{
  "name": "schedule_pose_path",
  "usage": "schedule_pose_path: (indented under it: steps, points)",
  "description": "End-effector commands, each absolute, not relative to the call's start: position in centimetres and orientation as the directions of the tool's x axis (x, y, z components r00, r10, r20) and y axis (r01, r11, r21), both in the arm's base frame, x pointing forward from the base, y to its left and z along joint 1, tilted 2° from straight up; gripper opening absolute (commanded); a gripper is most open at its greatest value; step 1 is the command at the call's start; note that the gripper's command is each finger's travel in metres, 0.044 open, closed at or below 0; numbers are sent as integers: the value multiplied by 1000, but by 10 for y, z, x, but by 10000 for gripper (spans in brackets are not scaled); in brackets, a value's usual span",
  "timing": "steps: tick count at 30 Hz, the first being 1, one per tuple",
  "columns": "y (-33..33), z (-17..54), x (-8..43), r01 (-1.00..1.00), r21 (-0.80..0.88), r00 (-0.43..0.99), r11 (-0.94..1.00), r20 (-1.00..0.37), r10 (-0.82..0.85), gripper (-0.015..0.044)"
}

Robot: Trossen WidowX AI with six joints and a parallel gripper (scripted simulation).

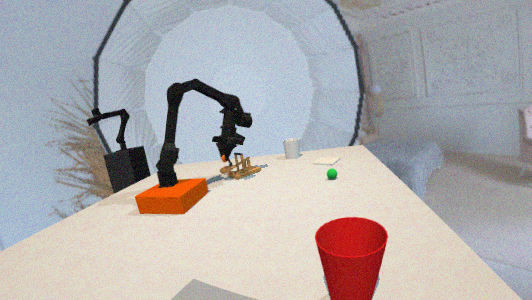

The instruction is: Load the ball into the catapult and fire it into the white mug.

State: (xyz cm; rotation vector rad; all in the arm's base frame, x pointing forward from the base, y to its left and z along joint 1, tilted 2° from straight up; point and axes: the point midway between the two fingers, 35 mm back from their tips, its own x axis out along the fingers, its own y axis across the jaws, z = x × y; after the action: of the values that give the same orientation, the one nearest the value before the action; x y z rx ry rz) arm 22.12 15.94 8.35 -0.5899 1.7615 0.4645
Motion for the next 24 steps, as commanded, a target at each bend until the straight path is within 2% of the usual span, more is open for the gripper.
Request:
schedule_pose_path:
  steps: [1,24]
  points:
    - [172,82,209,-639,-7,-212,769,-960,-184,0]
    - [174,52,209,-640,-7,-212,768,-960,-185,0]
